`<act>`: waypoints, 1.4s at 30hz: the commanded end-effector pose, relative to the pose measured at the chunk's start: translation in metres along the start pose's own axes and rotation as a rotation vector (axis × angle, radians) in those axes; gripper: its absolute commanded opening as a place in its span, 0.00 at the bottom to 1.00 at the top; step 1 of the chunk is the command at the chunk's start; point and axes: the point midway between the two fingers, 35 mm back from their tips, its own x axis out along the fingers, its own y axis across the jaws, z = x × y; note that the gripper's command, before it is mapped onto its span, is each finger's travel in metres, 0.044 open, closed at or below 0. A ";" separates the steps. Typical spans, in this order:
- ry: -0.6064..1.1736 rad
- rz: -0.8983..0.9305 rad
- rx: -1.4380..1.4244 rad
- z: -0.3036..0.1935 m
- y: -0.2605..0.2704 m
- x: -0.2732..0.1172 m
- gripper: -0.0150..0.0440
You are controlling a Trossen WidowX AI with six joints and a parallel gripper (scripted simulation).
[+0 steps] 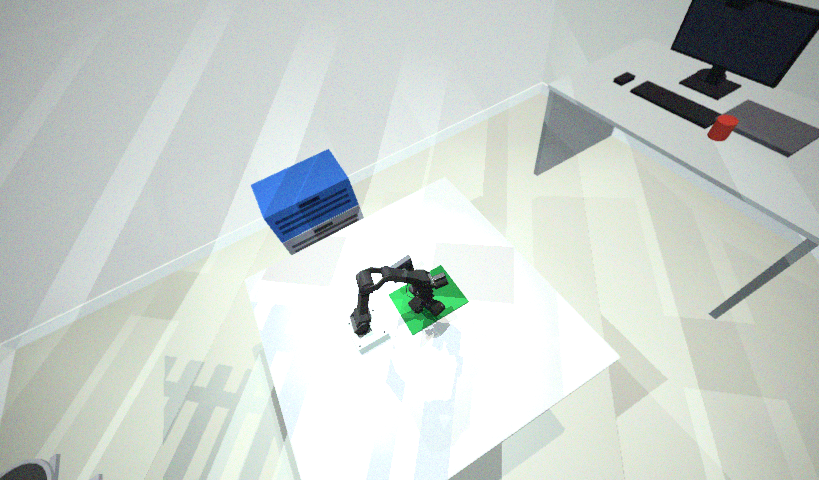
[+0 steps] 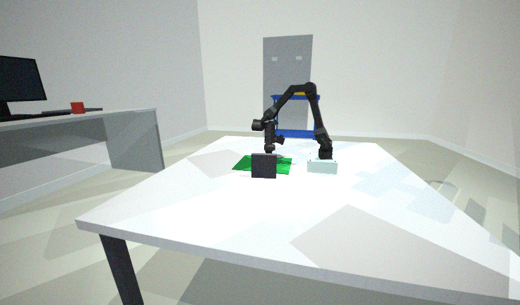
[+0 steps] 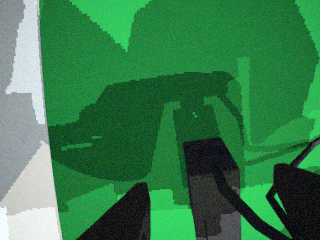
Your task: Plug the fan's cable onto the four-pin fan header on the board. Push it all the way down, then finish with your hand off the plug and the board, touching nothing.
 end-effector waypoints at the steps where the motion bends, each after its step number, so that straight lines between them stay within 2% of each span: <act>1: 0.000 0.000 0.000 0.000 0.000 0.000 0.58; 22: 0.000 0.000 0.000 0.000 0.000 0.000 0.34; 24: -0.001 0.000 0.000 0.000 0.000 -0.002 0.25; 42: -0.003 0.003 0.003 0.000 0.000 -0.059 0.25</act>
